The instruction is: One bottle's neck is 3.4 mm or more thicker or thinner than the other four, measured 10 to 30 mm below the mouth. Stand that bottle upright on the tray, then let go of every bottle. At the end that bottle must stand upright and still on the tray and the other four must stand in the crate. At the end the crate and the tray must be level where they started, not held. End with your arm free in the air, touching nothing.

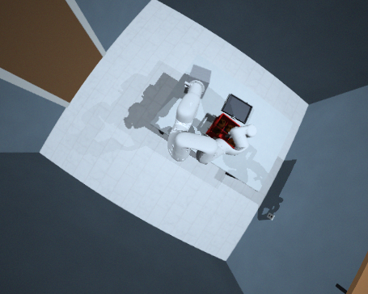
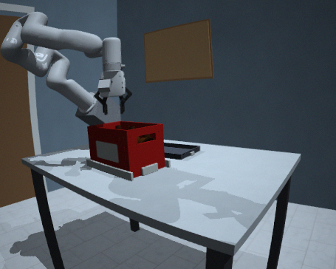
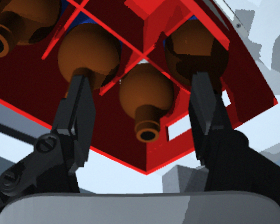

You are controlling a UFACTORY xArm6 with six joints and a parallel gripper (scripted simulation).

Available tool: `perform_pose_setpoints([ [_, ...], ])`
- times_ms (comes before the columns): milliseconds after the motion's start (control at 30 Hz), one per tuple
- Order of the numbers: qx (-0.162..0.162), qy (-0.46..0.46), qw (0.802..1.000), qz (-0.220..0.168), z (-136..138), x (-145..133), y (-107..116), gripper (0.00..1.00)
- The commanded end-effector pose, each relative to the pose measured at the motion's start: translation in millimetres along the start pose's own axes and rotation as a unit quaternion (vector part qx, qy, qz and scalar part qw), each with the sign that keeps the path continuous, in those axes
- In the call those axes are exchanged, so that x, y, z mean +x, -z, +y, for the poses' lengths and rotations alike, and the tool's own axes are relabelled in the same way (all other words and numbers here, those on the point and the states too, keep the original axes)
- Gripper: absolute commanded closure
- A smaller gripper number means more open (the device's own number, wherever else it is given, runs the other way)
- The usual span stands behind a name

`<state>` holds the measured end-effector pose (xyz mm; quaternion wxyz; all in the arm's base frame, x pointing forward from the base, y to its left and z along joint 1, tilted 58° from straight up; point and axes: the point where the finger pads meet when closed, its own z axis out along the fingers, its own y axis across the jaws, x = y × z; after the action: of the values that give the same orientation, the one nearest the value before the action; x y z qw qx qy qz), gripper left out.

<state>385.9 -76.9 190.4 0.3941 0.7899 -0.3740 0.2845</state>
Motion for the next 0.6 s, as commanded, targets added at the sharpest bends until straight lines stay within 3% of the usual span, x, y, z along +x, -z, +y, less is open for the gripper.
perform_pose_setpoints([
  [0, 0.001, -0.001, 1.000, 0.000, -1, 1, 0, 0.35],
  [567, 0.001, -0.001, 1.000, 0.001, 0, 1, -13, 0.35],
])
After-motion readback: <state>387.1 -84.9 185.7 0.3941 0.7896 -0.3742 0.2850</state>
